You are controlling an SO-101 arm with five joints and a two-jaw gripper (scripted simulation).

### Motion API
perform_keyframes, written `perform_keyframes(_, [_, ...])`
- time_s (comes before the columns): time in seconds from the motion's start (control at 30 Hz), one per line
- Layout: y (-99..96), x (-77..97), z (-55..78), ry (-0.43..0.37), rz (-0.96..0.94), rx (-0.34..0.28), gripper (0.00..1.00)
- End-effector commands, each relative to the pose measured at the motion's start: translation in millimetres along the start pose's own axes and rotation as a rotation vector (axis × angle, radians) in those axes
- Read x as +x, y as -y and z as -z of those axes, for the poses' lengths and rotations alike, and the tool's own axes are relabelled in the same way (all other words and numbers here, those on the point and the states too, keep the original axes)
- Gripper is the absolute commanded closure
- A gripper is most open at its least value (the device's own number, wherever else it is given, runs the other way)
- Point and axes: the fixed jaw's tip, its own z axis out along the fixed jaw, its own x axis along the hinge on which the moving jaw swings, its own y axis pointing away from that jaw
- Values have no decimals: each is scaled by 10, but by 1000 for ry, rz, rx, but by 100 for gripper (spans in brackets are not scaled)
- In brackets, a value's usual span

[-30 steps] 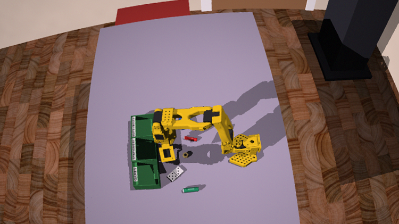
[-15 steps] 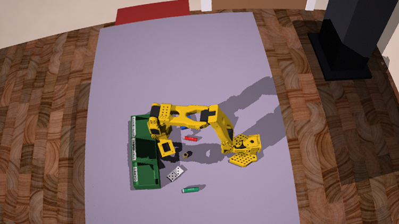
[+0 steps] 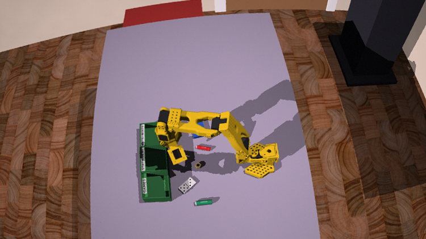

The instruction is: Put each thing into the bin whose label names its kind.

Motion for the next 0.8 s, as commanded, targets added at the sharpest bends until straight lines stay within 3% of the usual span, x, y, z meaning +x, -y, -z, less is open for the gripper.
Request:
perform_keyframes(0.0, [26, 51, 78, -21, 5, 36, 100])
perform_keyframes(0.77, [123, 299, 194, -105, 284, 112, 100])
